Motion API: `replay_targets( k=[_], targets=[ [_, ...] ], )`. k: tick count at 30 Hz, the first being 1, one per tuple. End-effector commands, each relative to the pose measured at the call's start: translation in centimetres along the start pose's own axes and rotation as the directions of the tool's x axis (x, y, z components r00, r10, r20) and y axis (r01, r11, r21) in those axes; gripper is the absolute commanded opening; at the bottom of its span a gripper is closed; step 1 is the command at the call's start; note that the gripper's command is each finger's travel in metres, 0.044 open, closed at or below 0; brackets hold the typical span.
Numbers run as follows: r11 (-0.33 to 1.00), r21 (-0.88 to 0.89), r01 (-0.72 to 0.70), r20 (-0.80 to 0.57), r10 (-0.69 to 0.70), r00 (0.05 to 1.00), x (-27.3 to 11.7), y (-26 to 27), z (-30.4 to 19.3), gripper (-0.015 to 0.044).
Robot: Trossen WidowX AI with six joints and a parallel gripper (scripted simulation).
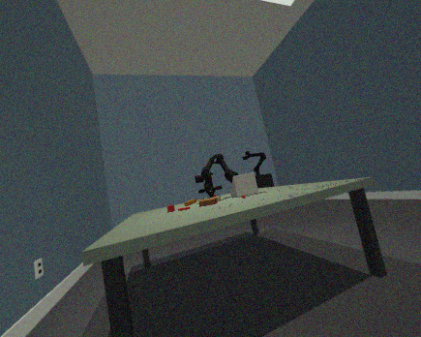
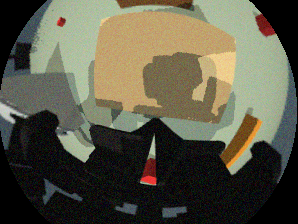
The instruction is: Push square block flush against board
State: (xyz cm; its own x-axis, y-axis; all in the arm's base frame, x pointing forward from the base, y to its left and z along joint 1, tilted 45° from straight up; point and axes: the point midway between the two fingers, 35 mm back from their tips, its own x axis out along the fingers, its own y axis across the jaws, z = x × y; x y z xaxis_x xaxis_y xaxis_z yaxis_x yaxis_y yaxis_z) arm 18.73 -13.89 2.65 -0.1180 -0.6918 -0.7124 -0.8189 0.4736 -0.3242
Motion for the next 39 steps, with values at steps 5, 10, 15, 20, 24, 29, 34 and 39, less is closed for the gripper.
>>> replay_targets(
  k=[5,10,15,20,24,29,34,39],
  targets=[
    [1.000,0.005,0.004,0.002,-0.004,1.000,-0.1,-0.3,0.9,0.0000],
    [1.000,0.005,0.004,0.003,-0.004,1.000,-0.1,-0.3,1.5,0.0000],
    [1.000,0.005,0.004,0.004,-0.004,1.000,-0.1,-0.3,2.1,0.0000],
    [1.000,0.005,0.003,0.004,-0.003,1.000,-0.1,-0.3,2.7,0.0000],
    [1.000,0.005,0.003,0.004,-0.003,1.000,0.0,-0.3,3.1,0.0000],
    [1.000,0.005,0.003,0.005,-0.003,1.000,0.0,-0.3,3.7,0.0000],
    [1.000,0.005,0.003,0.004,-0.003,1.000,0.0,-0.2,4.3,0.0000],
    [1.000,0.005,0.004,0.004,-0.004,1.000,0.0,-0.2,4.9,0.0000]
  ],
)
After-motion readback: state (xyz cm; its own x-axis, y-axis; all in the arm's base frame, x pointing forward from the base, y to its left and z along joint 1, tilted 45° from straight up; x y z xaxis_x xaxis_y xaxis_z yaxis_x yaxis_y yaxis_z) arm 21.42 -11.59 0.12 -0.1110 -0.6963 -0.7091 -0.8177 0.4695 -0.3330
